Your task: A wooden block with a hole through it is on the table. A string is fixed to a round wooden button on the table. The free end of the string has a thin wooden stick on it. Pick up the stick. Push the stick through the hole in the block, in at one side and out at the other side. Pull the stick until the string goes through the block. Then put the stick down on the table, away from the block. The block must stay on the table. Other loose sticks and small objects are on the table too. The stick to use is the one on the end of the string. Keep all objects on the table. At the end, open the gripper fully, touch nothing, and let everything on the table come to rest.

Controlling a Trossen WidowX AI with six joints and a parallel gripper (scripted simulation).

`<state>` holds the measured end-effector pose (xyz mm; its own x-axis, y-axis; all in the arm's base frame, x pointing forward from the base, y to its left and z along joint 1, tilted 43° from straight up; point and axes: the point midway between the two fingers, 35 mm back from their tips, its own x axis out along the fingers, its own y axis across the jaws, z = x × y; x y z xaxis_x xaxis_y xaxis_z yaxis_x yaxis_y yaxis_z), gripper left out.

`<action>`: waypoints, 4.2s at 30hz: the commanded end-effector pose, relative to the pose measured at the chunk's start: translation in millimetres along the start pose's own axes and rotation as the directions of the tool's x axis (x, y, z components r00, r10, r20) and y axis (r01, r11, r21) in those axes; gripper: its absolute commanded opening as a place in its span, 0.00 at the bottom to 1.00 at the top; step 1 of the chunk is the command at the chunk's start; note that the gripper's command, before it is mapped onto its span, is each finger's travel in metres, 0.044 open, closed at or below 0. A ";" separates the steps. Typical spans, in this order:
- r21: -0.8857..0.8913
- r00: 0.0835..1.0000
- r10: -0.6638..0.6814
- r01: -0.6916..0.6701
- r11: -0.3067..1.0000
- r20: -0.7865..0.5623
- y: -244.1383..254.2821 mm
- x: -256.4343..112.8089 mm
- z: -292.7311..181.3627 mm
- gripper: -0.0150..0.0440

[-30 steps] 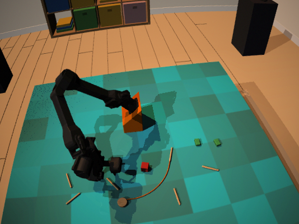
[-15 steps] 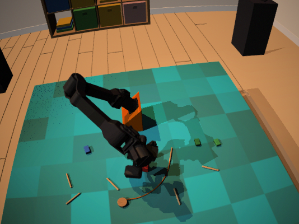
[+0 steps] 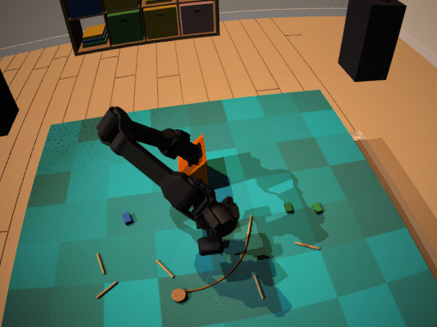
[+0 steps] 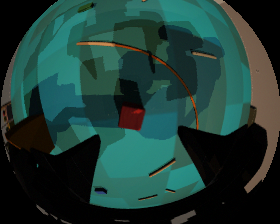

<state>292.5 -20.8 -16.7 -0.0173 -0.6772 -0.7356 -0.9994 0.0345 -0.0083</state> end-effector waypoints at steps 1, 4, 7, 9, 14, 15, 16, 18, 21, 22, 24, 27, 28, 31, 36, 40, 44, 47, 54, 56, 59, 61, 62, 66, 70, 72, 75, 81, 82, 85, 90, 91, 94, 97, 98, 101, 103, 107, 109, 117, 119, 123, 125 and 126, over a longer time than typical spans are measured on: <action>0.000 1.000 0.000 0.000 1.000 0.000 0.0 0.0 0.0 0.96; 0.000 1.000 0.000 0.000 1.000 0.000 0.0 0.0 0.0 0.82; 0.000 1.000 0.000 0.000 1.000 0.000 0.0 0.0 0.0 0.69; 0.000 1.000 0.000 0.000 1.000 0.000 0.0 0.0 0.0 0.67; 0.000 1.000 0.000 0.000 1.000 0.000 0.0 0.0 0.0 0.67; 0.000 1.000 0.000 0.000 1.000 0.000 0.0 0.0 0.0 0.67; 0.000 1.000 0.000 0.000 1.000 0.000 0.0 0.0 0.0 0.67; 0.000 1.000 0.000 0.000 1.000 0.000 0.0 0.0 0.0 0.58; 0.000 1.000 0.000 0.000 1.000 0.000 0.0 0.0 0.0 0.45; 0.000 1.000 0.000 0.000 1.000 0.000 0.0 0.0 0.0 0.40; 0.000 1.000 0.000 0.000 1.000 0.000 0.0 0.0 0.0 0.31; 0.000 1.000 0.000 0.000 1.000 0.000 0.0 0.0 0.0 0.25; 0.000 1.000 0.000 0.000 1.000 0.000 0.0 0.0 0.0 0.25; 0.000 1.000 0.000 0.000 1.000 0.000 0.0 0.0 0.0 0.25; 0.000 1.000 0.000 0.000 1.000 0.000 0.0 0.0 0.0 0.25; 0.000 1.000 0.000 0.000 1.000 0.000 0.0 0.0 0.0 0.25; 0.000 1.000 0.000 0.000 1.000 0.000 0.0 0.0 0.0 0.34; 0.000 1.000 0.000 0.000 1.000 0.000 0.0 0.0 0.0 0.48; 0.000 1.000 0.000 0.000 1.000 0.000 0.0 0.0 0.0 0.62; 0.000 1.000 0.000 0.000 1.000 0.000 0.0 0.0 0.0 0.53; 0.000 1.000 0.000 0.000 1.000 0.000 0.0 0.0 0.0 0.40; 0.000 1.000 0.000 0.000 1.000 0.000 0.0 0.0 0.0 0.31; 0.000 1.000 0.000 0.000 1.000 0.000 0.0 0.0 0.0 0.27; 0.000 1.000 0.000 0.000 1.000 0.000 0.0 0.0 0.0 0.25; 0.000 1.000 0.000 0.000 1.000 0.000 0.0 0.0 0.0 0.25; 0.000 1.000 0.000 0.000 1.000 0.000 0.0 0.0 0.0 0.25; 0.000 1.000 0.000 0.000 1.000 0.000 0.0 0.0 0.0 0.25; -0.578 1.000 -0.001 0.008 0.816 0.013 9.1 -3.0 65.3 0.52; -0.685 1.000 0.000 0.009 0.729 0.013 13.2 -3.0 79.5 0.57; -0.908 1.000 0.002 0.006 0.418 0.007 28.1 -1.7 117.7 0.70; -0.942 1.000 0.002 0.003 0.336 0.004 32.2 -1.1 126.0 0.92; -0.942 1.000 0.002 0.003 0.336 0.004 32.2 -1.1 126.0 0.97; -0.942 1.000 0.002 0.003 0.336 0.004 32.2 -1.1 126.0 1.00; -0.942 1.000 0.002 0.003 0.336 0.004 32.2 -1.1 126.0 0.91; -0.942 1.000 0.002 0.003 0.336 0.004 32.2 -1.1 126.0 0.87; -0.942 1.000 0.002 0.003 0.336 0.004 32.2 -1.1 126.0 0.73; -0.942 1.000 0.002 0.003 0.336 0.004 32.2 -1.1 126.0 0.64; -0.942 1.000 0.002 0.003 0.336 0.004 32.2 -1.1 126.0 0.47; -0.942 1.000 0.002 0.003 0.336 0.004 32.2 -1.1 126.0 0.46; -0.942 1.000 0.002 0.003 0.336 0.004 32.1 -0.2 126.1 0.46; -0.942 1.000 0.002 0.003 0.336 0.004 32.0 1.7 126.2 0.46; -0.942 1.000 0.002 0.004 0.336 0.005 31.5 8.0 126.4 0.46; -0.942 1.000 0.002 0.004 0.336 0.005 31.3 11.4 126.5 0.46; -0.942 1.000 0.002 0.004 0.336 0.005 31.2 13.0 126.5 0.46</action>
<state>267.2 69.5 -107.2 -0.0137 -0.6677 -0.7443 -0.3745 -0.6868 0.6230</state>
